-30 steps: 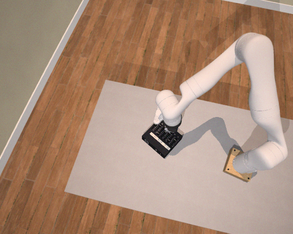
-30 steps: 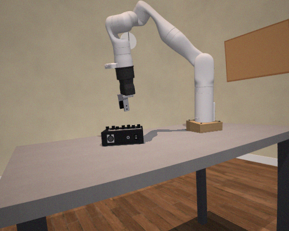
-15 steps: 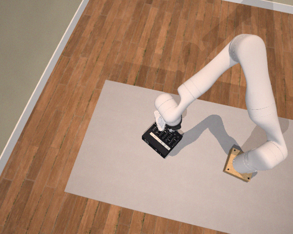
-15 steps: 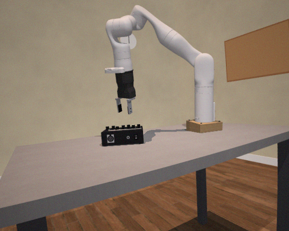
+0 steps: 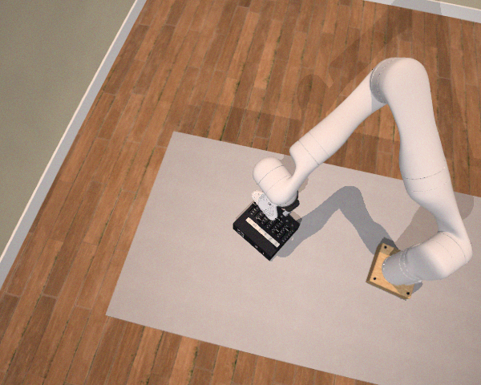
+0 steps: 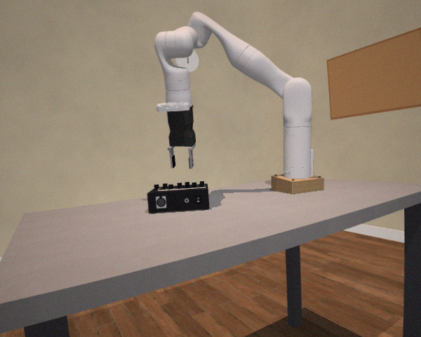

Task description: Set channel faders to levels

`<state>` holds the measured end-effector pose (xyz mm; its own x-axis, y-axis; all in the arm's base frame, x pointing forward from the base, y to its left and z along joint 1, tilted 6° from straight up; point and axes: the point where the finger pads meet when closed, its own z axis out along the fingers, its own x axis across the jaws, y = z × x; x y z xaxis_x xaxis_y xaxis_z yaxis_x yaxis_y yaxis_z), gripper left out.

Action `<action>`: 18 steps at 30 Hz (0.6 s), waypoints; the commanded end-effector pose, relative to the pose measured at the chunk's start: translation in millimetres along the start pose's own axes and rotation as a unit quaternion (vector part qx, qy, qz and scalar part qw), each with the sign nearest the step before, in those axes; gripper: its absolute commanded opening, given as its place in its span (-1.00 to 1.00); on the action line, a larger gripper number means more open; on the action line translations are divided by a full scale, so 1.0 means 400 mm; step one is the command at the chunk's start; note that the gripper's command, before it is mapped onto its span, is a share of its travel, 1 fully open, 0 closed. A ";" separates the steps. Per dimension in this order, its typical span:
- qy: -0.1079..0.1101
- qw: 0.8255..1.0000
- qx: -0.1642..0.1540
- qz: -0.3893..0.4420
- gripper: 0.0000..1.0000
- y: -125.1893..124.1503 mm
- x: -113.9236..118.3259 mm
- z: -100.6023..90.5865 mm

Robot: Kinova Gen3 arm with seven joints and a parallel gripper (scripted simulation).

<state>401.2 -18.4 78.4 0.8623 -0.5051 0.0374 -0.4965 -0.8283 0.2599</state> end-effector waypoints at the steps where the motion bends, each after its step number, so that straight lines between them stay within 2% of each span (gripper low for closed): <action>1: 0.000 1.000 -0.001 -0.021 1.00 0.000 -0.002 0.005; 9: 0.007 0.997 -0.005 -0.074 1.00 0.004 0.001 0.011; 18: 0.009 0.996 -0.007 -0.093 1.00 0.005 0.002 0.013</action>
<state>400.2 -21.9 73.7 0.9399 -0.3414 0.0055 -0.3295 -0.9026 0.2769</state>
